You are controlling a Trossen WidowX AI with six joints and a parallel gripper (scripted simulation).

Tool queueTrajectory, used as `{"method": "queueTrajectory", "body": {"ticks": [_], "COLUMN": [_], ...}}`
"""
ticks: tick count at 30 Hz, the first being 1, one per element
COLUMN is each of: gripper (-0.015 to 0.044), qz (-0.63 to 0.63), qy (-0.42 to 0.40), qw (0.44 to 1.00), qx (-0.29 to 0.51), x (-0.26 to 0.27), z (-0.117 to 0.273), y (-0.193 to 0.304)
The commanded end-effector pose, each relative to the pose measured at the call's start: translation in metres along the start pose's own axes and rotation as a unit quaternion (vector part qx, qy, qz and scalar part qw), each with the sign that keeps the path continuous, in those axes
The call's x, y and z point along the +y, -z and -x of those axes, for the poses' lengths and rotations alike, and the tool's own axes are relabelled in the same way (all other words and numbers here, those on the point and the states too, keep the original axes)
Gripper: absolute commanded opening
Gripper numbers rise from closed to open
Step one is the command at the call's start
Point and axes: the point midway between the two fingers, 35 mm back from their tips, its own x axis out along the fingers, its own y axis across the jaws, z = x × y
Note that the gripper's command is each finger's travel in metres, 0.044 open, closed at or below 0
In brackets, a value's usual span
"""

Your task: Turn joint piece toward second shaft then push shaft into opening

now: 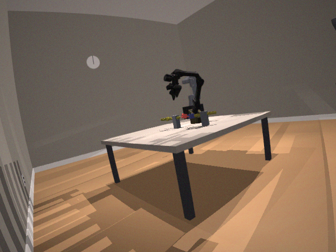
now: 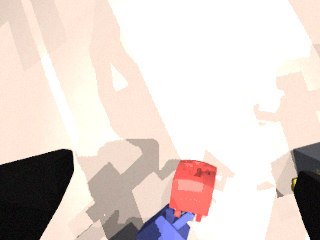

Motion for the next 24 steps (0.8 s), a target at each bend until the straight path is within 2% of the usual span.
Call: {"method": "queueTrajectory", "body": {"ticks": [1,13,24], "gripper": [0.0440,0.0440,0.0440], "qz": [0.038,0.180,0.132], "qy": [0.020,0.065,0.081], "qw": [0.999,0.972,0.982], "qx": [0.031,0.136,0.109], "x": [-0.002,-0.006,-0.006], "z": [-0.018,-0.077,-0.083], "y": [-0.006,-0.016,-0.014]}}
